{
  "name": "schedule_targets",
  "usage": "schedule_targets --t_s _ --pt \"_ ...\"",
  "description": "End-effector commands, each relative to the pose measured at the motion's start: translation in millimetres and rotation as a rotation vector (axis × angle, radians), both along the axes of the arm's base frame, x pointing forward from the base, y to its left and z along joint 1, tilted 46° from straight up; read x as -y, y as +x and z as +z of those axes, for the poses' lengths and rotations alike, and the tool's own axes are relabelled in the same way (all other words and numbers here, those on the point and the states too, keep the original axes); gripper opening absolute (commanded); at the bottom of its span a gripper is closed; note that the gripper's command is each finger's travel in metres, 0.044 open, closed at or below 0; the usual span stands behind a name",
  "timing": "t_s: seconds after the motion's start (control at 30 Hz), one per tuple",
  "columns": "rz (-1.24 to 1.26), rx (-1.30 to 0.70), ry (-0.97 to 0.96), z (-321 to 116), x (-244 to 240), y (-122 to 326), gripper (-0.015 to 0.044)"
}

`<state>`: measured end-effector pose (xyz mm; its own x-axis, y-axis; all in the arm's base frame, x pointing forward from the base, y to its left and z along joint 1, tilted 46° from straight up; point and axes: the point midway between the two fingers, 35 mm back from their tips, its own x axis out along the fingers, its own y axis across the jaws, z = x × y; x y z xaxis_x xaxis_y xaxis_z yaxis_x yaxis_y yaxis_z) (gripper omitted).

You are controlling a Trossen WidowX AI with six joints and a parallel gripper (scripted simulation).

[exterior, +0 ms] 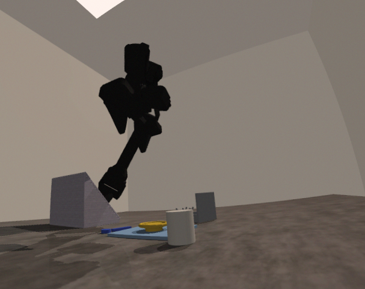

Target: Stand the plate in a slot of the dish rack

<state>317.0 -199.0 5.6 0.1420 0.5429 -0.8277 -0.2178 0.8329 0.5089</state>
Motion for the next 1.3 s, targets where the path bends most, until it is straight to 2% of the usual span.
schedule_targets --t_s 0.0,0.17,0.37,0.67,1.27 --pt "-0.001 -0.106 0.061 12 -16 6 0.0400" --pt "0.003 -0.233 0.126 28 -35 9 0.0400" --pt "0.003 -0.249 0.134 28 -39 10 0.0400" --pt "-0.002 -0.212 0.211 -45 -113 6 0.0400" --pt "-0.002 -0.210 0.218 -59 -132 2 0.0400"
